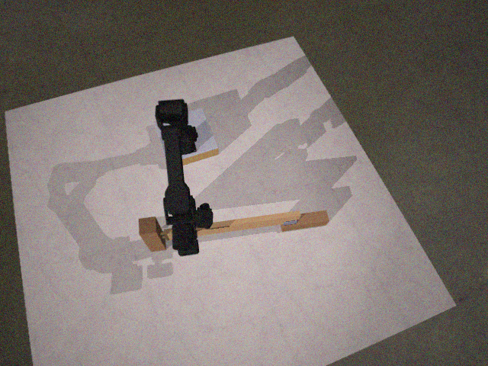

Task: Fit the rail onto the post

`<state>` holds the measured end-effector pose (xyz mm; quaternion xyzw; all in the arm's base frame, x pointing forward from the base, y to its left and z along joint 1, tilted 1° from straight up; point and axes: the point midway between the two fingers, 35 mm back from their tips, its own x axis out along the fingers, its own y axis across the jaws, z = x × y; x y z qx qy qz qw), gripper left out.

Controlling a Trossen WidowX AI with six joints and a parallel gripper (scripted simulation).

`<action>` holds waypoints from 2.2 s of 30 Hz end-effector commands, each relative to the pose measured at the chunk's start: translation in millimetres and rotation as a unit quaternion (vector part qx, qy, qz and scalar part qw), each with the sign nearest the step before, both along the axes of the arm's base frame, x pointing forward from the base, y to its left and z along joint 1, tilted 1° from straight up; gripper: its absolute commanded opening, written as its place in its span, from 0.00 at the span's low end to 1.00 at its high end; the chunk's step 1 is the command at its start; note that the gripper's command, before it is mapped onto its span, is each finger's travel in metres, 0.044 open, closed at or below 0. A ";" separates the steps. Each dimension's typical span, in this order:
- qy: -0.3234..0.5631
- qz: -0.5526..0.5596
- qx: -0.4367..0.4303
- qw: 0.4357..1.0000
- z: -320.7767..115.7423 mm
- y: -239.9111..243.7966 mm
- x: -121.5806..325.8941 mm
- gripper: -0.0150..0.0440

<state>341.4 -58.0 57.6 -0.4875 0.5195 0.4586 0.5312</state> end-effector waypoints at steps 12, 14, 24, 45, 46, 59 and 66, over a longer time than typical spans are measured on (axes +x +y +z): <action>-0.002 0.000 0.000 1.000 -0.4 -5.7 0.0 0.25; -0.002 0.000 0.000 1.000 -0.4 -5.5 0.0 0.25; -0.002 0.000 0.000 1.000 -1.1 -2.7 0.4 0.25; -0.002 0.000 0.000 1.000 -0.1 2.2 0.5 0.25; -0.002 0.000 0.000 1.000 0.1 2.2 0.5 0.25; -0.002 0.000 0.000 1.000 1.5 2.1 0.4 0.25; -0.002 0.000 0.000 1.000 1.5 0.2 0.3 0.25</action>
